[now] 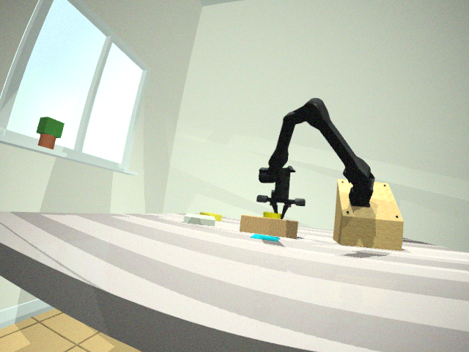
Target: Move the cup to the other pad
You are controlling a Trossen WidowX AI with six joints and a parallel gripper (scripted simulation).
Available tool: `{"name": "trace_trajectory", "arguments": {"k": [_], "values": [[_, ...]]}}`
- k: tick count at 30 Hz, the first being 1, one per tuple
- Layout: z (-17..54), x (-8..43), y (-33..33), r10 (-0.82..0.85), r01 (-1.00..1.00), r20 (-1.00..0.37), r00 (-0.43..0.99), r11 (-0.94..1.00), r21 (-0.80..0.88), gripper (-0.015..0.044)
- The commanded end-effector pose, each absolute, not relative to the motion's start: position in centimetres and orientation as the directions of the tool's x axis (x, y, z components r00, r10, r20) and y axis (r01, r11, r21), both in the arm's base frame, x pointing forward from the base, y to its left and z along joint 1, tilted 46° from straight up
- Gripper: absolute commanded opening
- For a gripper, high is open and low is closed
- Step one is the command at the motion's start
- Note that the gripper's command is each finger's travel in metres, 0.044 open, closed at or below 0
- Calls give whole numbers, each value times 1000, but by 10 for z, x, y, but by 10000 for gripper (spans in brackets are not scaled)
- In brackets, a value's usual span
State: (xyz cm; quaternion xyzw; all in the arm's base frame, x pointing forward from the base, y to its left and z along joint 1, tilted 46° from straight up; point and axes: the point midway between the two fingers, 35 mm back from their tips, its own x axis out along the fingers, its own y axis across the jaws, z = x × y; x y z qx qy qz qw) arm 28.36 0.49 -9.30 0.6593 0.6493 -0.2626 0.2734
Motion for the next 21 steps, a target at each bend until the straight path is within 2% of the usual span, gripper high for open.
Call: {"name": "trace_trajectory", "arguments": {"k": [1, 21], "values": [[-84, 287, -7, 707, 1000, -707, 29, -11, 29, 0], [-42, 284, -51, 710, 999, -703, 34, -20, 27, 0]]}}
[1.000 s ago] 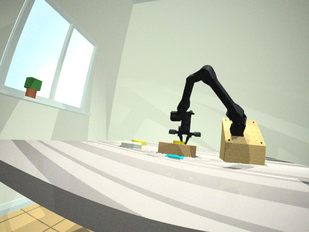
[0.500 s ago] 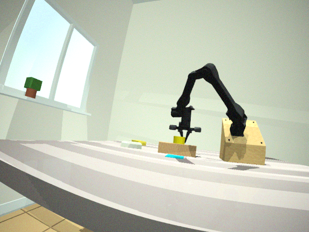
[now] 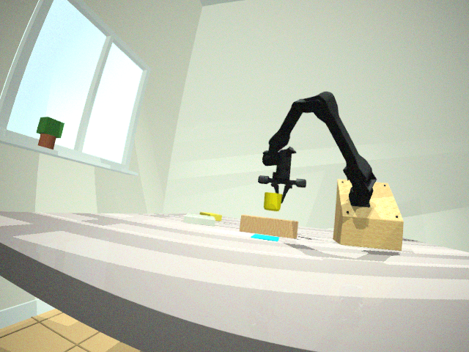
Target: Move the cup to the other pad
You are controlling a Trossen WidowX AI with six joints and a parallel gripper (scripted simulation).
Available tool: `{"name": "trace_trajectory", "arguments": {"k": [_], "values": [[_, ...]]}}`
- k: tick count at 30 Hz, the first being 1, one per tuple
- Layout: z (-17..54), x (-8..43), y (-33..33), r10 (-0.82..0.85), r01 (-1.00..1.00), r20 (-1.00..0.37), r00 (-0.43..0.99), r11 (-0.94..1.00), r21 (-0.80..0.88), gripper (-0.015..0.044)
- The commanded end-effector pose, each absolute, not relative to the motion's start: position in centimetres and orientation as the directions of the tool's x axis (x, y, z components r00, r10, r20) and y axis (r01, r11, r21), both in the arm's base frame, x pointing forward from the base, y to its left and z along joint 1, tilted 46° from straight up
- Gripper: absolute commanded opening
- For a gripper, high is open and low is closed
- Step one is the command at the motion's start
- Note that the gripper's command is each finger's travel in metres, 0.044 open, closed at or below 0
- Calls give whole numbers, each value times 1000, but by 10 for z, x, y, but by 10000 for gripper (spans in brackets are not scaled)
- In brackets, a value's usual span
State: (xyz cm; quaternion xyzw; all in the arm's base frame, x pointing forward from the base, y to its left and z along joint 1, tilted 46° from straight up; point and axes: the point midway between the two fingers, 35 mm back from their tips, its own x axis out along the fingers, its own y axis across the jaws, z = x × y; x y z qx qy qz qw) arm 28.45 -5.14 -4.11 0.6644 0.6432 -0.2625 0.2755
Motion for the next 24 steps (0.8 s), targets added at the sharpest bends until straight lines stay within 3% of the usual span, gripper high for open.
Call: {"name": "trace_trajectory", "arguments": {"k": [1, 24], "values": [[-42, 284, -51, 710, 999, -703, 34, -20, 27, 0], [-31, 284, -40, 710, 999, -704, 32, -18, 28, 0]]}}
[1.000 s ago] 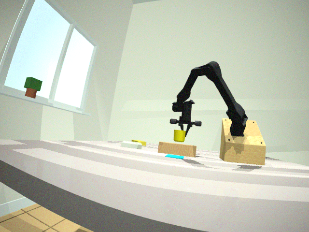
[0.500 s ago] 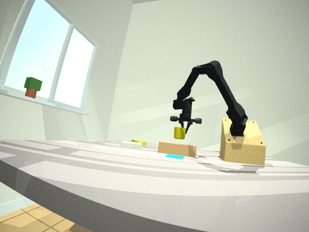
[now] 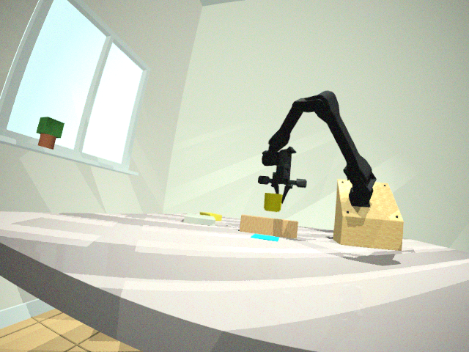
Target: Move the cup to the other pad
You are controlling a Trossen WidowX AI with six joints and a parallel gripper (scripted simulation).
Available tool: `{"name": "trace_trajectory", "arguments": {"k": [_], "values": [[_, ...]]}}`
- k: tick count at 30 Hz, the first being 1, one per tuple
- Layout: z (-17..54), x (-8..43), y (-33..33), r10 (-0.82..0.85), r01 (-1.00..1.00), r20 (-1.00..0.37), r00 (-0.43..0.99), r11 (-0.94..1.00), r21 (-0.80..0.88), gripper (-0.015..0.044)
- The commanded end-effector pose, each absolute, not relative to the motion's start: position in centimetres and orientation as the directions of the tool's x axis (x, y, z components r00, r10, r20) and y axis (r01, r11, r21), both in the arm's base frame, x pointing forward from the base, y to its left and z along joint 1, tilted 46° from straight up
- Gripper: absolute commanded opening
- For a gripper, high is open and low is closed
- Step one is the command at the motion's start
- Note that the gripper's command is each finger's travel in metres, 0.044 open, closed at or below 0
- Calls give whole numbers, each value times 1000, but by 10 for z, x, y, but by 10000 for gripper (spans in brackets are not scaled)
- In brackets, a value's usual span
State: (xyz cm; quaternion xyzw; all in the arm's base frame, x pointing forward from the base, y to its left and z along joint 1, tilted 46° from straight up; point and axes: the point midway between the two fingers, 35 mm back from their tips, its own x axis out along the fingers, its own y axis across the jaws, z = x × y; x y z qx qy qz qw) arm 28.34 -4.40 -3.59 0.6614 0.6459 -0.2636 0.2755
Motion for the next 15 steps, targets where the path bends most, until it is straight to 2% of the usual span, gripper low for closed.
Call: {"name": "trace_trajectory", "arguments": {"k": [1, 15], "values": [[-29, 284, -39, 710, 999, -704, 32, -18, 28, 0], [-7, 283, -18, 710, 999, -704, 31, -16, 28, 0]]}}
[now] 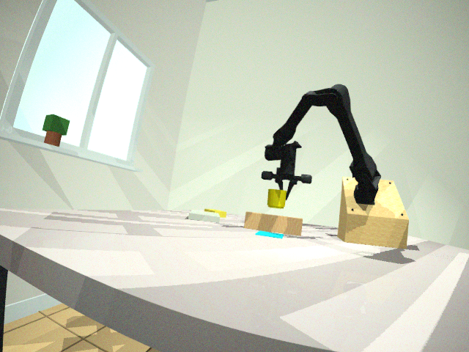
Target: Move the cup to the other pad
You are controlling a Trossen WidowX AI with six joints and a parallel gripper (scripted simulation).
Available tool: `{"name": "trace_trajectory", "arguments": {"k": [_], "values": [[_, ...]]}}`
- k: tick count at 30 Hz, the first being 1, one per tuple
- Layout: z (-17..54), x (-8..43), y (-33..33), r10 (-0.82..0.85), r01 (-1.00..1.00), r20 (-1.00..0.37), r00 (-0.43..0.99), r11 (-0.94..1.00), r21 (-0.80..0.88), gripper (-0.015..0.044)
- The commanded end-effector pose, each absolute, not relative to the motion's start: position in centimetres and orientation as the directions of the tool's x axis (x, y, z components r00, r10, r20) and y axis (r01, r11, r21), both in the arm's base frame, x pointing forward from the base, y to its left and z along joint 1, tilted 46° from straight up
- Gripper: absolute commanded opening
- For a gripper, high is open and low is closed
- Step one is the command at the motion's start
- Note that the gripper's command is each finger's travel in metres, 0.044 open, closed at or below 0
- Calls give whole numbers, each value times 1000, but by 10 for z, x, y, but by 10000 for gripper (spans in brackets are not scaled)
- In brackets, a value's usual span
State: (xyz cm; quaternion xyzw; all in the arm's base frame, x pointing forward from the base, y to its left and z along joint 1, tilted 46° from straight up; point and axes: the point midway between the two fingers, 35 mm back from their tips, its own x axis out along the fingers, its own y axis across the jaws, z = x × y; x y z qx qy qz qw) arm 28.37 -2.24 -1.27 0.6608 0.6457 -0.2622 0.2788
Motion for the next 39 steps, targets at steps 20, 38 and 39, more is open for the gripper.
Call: {"name": "trace_trajectory", "arguments": {"k": [20, 38, 39], "values": [[26, 283, 13, 711, 1000, -703, 30, -15, 28, 0], [58, 281, 43, 712, 1000, -702, 30, -15, 27, 0], [60, 281, 45, 712, 1000, -701, 30, -15, 27, 0]]}}
